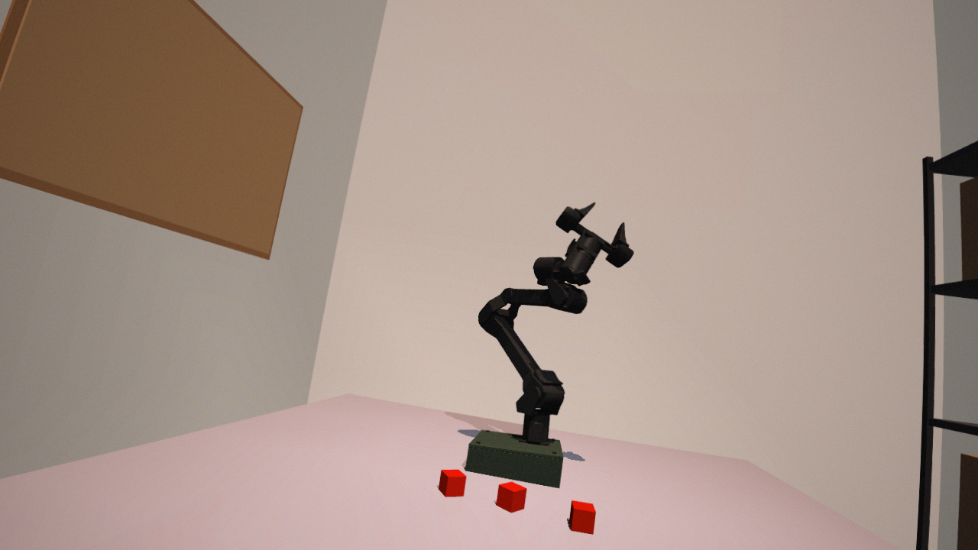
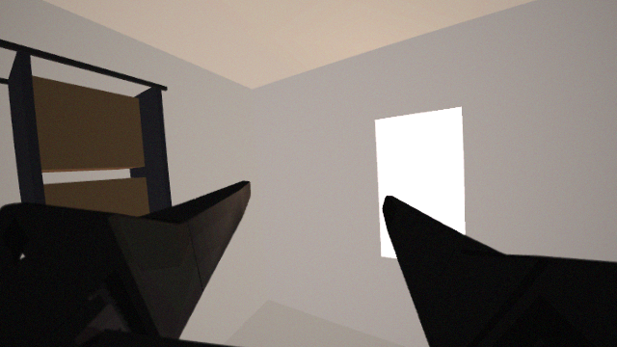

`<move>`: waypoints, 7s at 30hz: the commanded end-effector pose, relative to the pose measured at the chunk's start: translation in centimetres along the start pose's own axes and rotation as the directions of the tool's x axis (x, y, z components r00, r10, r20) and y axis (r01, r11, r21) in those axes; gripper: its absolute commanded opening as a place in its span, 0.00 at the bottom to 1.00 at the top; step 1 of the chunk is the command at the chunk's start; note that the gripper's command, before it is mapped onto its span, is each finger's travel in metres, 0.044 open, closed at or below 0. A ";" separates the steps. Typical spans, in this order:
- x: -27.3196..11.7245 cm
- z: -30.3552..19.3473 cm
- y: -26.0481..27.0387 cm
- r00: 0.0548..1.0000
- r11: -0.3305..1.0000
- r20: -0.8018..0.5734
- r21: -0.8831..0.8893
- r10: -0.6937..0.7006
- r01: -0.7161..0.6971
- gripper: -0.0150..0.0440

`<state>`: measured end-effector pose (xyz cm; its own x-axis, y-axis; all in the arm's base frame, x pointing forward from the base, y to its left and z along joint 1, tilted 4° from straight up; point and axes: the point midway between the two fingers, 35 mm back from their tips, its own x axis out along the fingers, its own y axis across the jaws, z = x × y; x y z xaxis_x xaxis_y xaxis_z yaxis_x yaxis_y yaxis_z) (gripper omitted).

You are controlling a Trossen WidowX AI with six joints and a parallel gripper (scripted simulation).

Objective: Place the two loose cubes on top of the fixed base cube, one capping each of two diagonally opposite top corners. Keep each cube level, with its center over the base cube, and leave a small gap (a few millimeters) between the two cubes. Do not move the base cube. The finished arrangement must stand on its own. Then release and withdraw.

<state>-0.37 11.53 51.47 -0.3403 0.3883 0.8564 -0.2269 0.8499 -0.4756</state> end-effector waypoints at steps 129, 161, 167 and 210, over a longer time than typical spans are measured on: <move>-62.0 -5.5 -1.4 -0.867 0.363 0.242 -0.929 0.436 -0.076 0.43; -53.3 -8.1 -5.7 -0.867 0.362 0.241 -0.929 0.437 -0.076 0.43; -52.8 -8.3 -5.8 -0.866 0.365 0.241 -0.928 0.437 -0.074 0.43; -52.5 -14.5 3.2 -0.857 0.474 0.231 -0.880 0.461 0.018 0.43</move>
<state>29.72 -1.83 8.13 -0.0247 -0.0279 -0.9993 0.6898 0.7230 -0.0372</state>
